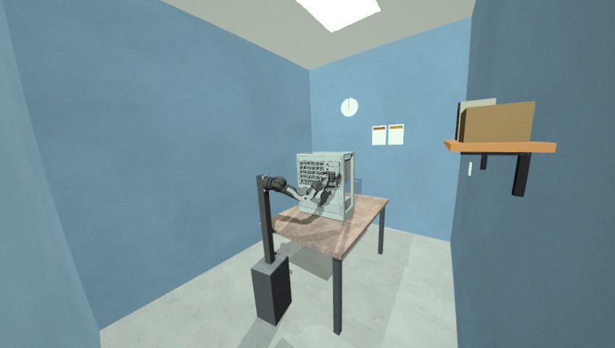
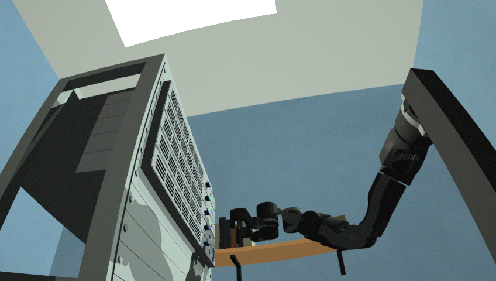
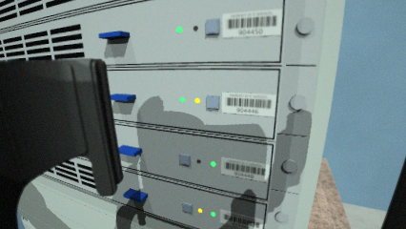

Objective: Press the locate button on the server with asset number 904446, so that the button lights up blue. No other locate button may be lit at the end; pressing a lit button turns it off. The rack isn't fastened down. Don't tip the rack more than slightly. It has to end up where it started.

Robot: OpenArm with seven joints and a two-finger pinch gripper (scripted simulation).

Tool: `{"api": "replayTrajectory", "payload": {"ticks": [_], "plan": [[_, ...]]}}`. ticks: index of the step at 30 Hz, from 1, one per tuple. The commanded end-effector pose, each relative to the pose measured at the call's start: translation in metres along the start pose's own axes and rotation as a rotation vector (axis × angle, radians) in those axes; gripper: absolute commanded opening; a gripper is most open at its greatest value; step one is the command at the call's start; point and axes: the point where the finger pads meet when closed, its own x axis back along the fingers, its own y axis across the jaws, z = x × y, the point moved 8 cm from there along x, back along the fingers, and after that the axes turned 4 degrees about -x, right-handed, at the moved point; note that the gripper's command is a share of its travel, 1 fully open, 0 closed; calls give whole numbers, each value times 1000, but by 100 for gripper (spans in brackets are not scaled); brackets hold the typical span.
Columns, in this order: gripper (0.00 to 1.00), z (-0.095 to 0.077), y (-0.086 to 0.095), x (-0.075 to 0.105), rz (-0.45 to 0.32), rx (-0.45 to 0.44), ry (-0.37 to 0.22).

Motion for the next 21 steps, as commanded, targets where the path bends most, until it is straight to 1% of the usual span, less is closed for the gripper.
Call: {"api": "replayTrajectory", "payload": {"ticks": [1,9,21], "plan": [[60,1,0,4,6,-7,-1],[60,1,0,19,6,-7,-1],[60,1,0,24,6,-7,-1]]}}
